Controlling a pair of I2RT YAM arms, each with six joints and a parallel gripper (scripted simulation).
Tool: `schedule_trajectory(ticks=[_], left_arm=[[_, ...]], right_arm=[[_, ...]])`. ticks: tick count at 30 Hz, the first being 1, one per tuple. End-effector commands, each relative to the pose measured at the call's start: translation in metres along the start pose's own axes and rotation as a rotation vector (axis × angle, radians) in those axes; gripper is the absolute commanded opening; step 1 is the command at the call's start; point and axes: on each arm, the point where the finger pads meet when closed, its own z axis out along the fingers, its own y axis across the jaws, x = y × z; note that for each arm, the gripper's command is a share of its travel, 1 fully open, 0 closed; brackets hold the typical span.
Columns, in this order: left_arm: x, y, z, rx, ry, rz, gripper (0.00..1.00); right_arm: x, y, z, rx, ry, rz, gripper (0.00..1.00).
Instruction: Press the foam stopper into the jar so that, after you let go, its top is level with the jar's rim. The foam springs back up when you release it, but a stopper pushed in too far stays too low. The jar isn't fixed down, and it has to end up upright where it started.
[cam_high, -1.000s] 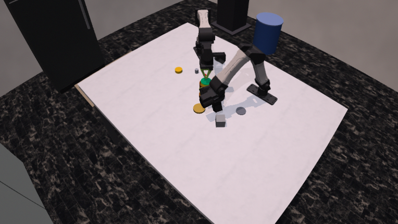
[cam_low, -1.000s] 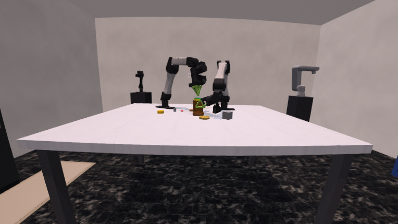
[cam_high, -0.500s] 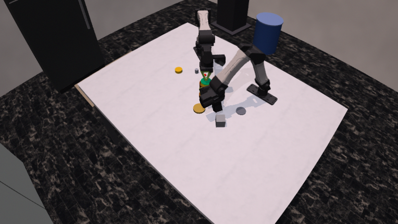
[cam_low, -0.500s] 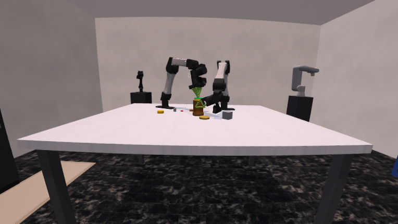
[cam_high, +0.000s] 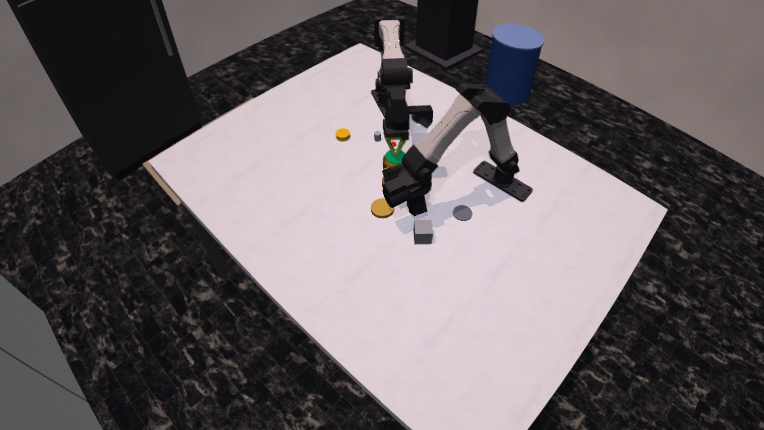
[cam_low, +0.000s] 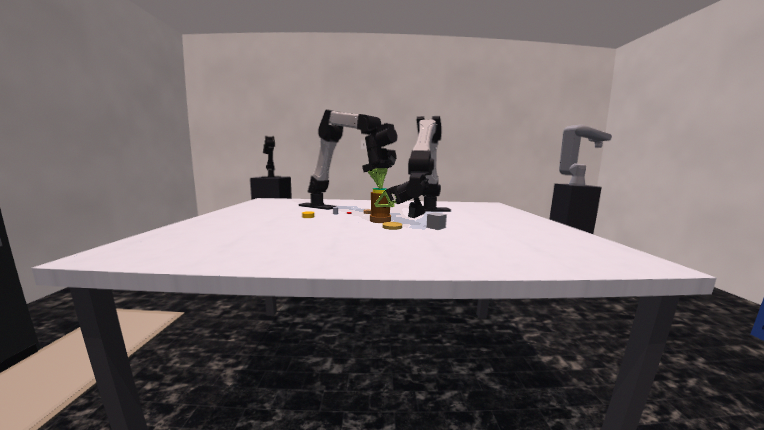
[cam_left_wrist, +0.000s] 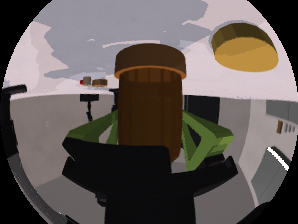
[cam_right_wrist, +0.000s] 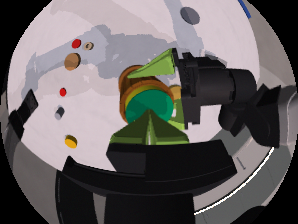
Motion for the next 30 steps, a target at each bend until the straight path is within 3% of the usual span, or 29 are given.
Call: schedule_trajectory(ticks=[1, 14, 15, 30], left_arm=[[-0.003, -0.002, 0.006, -0.004, -0.008, 0.052, 0.64], [-0.003, -0.002, 0.006, -0.004, -0.008, 0.052, 0.64], [-0.003, -0.002, 0.006, -0.004, -0.008, 0.052, 0.64], [-0.003, -0.002, 0.006, -0.004, -0.008, 0.052, 0.64]], right_arm=[[0.004, 0.004, 0.015, -0.025, 0.004, 0.004, 0.00], [0.002, 0.007, 0.011, -0.024, 0.002, -0.001, 0.00], [0.004, 0.009, 0.022, -0.045, 0.003, 0.004, 0.00], [0.004, 0.009, 0.026, -0.040, 0.002, 0.004, 0.00]])
